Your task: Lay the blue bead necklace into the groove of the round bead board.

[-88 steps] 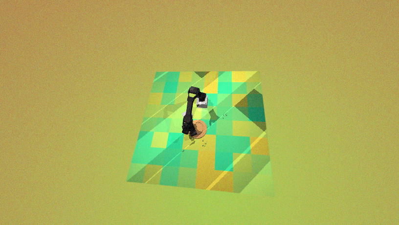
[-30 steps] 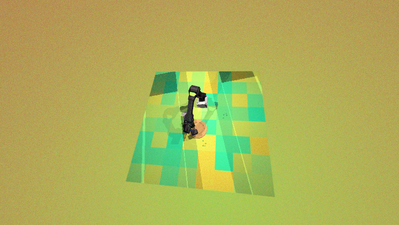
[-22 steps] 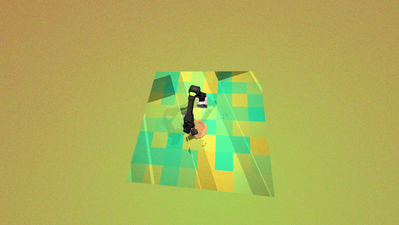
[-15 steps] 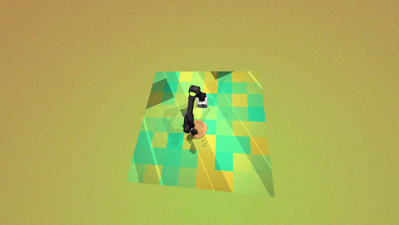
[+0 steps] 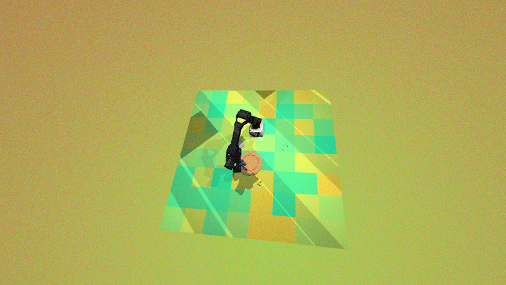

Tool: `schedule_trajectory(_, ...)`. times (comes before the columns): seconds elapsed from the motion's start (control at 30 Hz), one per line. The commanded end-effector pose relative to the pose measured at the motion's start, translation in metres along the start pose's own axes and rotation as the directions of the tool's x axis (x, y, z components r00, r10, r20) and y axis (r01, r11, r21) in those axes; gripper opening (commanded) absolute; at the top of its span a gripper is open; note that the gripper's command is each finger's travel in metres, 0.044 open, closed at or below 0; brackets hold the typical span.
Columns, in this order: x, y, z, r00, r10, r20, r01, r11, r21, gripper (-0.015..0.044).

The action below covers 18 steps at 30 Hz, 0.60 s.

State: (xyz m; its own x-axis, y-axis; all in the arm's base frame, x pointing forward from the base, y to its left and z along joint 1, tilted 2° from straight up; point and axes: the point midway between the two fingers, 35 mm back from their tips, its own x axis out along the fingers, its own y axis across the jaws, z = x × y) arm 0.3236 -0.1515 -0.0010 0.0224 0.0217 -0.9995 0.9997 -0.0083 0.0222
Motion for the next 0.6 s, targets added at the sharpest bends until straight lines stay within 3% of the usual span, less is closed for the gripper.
schedule_trajectory(0.0,-0.003,0.001,0.013,1.000,-0.004,0.001,0.004,0.995,0.103,0.0120)
schedule_trajectory(0.57,0.006,0.003,0.013,1.000,0.003,0.003,-0.004,0.995,0.095,0.0120)
